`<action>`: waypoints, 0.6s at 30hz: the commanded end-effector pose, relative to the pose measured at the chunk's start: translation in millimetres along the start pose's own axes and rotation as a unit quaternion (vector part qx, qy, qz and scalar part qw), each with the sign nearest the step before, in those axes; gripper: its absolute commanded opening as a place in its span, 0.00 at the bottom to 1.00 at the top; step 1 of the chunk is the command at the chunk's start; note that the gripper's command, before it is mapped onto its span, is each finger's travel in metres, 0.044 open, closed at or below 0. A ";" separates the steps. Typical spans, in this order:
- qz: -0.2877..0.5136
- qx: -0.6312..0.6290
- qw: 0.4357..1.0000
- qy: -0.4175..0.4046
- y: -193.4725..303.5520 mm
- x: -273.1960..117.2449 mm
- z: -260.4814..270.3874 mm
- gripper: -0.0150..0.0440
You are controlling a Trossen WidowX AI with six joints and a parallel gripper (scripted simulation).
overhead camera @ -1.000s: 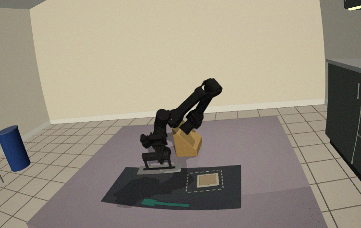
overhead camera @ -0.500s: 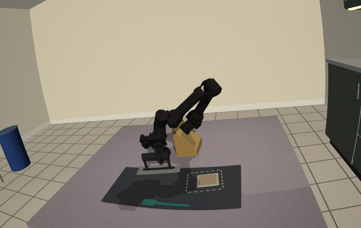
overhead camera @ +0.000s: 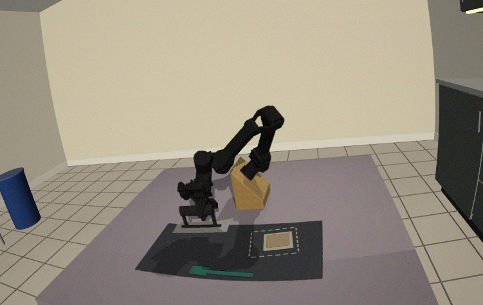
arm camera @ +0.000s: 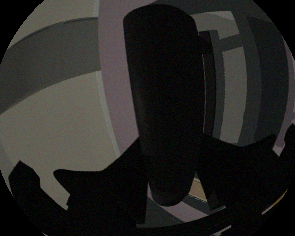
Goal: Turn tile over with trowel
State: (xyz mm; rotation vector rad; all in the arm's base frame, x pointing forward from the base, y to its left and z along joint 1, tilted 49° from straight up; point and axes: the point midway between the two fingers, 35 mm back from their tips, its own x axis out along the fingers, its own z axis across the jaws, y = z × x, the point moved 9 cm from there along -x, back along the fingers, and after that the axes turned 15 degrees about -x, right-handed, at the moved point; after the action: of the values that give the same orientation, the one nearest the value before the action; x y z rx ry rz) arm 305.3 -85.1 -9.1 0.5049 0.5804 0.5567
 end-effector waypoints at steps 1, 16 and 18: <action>-0.006 -0.005 1.000 -0.004 -11.0 -2.9 -6.2 0.25; -0.022 0.009 1.000 -0.002 -42.2 -13.1 -50.4 0.25; -0.023 0.011 1.000 -0.002 -45.7 -14.5 -56.7 0.25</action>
State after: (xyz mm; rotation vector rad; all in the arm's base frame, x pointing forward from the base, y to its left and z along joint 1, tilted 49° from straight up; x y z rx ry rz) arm 277.6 -106.2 -64.6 0.5221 0.6049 0.5126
